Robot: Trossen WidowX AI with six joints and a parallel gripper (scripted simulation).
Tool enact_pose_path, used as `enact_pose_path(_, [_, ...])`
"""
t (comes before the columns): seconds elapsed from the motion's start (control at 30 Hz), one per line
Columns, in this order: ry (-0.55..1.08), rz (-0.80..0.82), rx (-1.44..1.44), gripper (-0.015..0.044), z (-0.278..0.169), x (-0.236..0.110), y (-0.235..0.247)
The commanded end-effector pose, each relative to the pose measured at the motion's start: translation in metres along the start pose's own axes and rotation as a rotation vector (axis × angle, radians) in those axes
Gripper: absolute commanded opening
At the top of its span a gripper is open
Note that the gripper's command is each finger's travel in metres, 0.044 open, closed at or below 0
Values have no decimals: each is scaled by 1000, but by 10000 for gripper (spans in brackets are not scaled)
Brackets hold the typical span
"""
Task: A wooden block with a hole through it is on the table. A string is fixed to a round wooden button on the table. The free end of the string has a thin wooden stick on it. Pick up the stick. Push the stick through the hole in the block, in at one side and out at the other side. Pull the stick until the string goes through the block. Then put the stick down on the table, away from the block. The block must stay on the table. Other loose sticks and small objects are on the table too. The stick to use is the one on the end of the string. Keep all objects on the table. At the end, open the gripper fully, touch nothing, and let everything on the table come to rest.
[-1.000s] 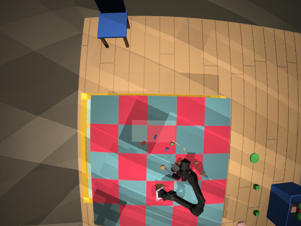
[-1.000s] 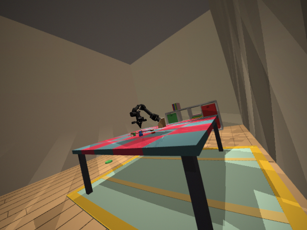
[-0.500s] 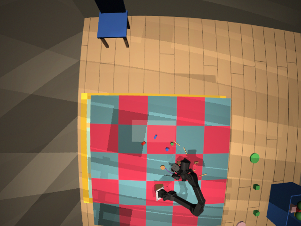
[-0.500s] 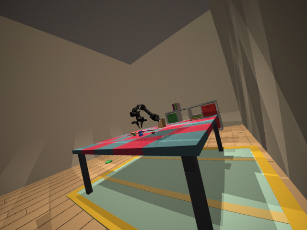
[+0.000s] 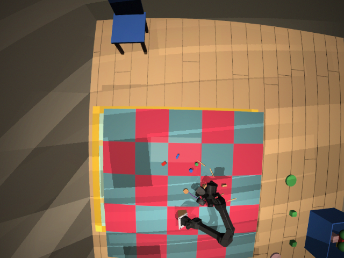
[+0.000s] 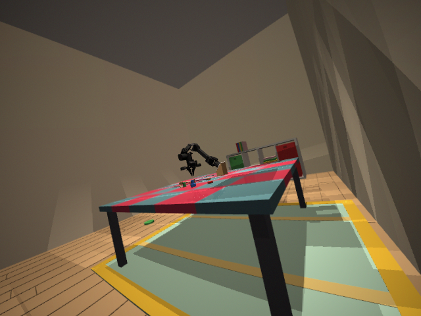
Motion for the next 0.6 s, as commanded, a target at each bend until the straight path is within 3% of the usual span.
enact_pose_path(0.0, [0,0,0,0,0,0,0])
enact_pose_path(0.4, [0,0,0,0,0,0,0])
enact_pose_path(0.47, [-2,4,90,53,-6,1,-2])
enact_pose_path(0.57, [-5,19,479,131,-30,3,-9])
Point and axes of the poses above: the point midway between the two fingers, 35 mm back from their tips, its own x axis out along the fingers, its own y axis across the jaws, z = x × y, the point moved 9 cm from there along -x, back along the fingers, and after that the axes turned 8 degrees about x, right-handed, at the moved point
